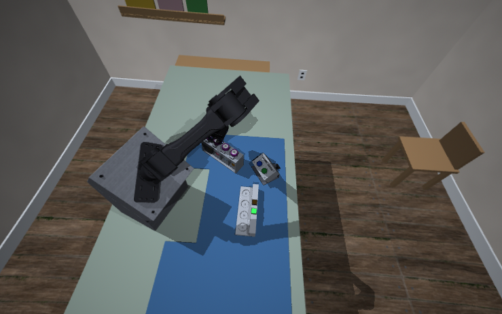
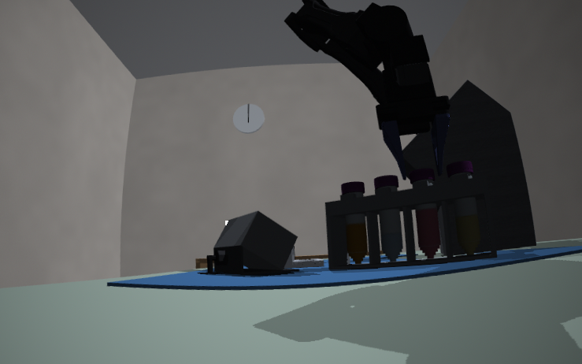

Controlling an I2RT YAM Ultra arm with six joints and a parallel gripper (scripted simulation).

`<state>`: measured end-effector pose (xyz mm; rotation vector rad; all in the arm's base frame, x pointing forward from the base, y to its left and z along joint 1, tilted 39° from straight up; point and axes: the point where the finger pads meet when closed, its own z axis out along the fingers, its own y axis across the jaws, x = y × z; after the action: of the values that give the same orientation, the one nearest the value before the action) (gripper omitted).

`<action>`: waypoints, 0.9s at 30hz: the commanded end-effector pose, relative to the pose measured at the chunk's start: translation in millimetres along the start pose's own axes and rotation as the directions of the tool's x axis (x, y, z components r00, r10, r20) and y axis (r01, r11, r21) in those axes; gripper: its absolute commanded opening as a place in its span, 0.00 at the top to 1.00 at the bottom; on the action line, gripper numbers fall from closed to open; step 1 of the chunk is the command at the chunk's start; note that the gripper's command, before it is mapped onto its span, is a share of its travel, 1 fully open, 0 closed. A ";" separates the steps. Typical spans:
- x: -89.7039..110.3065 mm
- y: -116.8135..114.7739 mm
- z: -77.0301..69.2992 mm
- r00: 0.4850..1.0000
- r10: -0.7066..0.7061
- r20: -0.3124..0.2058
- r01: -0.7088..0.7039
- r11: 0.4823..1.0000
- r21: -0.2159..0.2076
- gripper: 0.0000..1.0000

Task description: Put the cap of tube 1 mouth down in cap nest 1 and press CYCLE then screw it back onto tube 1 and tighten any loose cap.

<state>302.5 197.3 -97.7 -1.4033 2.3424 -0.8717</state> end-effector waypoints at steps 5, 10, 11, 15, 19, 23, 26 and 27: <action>-5.8 -0.8 -0.9 1.000 0.001 0.019 -0.001 1.000 0.003 0.51; -6.3 -1.1 1.1 1.000 0.001 0.019 -0.001 1.000 0.003 0.51; -6.3 -1.1 1.1 1.000 0.001 0.019 -0.001 1.000 0.003 0.51; -6.3 -1.2 1.5 1.000 0.001 0.019 -0.001 1.000 0.003 0.51; -6.3 -1.2 1.6 1.000 0.001 0.019 -0.001 1.000 0.003 1.00; -6.3 -1.2 1.6 1.000 0.001 0.019 -0.001 1.000 0.003 1.00; -6.3 -1.2 1.6 1.000 0.001 0.019 -0.001 1.000 0.003 1.00; -6.3 -1.2 1.6 1.000 0.001 0.019 -0.001 1.000 0.003 1.00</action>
<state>306.1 197.1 -100.7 -1.4051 2.3374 -0.8689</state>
